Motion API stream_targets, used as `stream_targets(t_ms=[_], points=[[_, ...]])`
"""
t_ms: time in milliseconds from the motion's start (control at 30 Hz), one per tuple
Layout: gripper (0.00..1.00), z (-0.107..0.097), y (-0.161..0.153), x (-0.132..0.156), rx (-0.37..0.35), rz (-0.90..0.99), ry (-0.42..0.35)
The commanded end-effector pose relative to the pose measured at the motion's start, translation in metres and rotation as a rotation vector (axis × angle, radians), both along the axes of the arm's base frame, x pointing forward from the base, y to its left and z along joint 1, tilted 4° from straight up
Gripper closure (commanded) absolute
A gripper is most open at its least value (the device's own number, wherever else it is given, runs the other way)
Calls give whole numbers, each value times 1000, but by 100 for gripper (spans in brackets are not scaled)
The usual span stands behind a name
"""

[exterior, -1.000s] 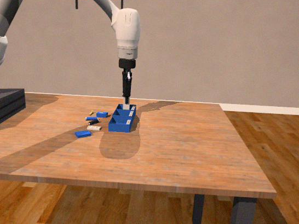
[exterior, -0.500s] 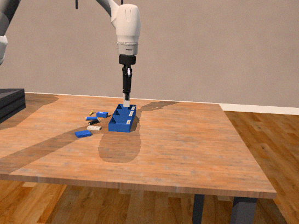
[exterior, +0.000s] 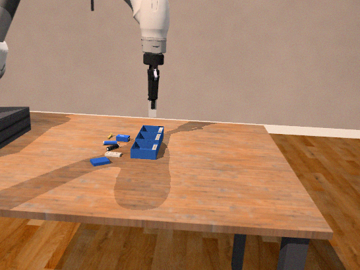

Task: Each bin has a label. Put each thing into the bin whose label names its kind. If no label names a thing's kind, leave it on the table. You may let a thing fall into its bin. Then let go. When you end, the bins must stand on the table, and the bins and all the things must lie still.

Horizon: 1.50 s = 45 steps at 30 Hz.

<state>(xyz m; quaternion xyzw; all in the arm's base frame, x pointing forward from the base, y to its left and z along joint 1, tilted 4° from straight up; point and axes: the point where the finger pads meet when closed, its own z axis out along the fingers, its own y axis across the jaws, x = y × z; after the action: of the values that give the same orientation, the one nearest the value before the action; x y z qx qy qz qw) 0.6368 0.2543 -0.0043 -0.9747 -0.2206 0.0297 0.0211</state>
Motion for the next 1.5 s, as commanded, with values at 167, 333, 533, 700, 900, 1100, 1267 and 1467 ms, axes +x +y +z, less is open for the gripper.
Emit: stream_targets(t_ms=[167, 333, 533, 700, 900, 1100, 1267, 1467], points=[[95, 65, -2, 4, 0, 0, 0], [95, 99, -3, 7, 0, 0, 0], [95, 99, -3, 7, 0, 0, 0], [75, 80, -37, -6, -16, -236, 7], [75, 56, -79, -21, -24, -366, 11], [75, 41, -107, -31, -24, -366, 11], [75, 21, -141, -44, -24, -366, 11], [75, -2, -183, -59, -24, -366, 11]])
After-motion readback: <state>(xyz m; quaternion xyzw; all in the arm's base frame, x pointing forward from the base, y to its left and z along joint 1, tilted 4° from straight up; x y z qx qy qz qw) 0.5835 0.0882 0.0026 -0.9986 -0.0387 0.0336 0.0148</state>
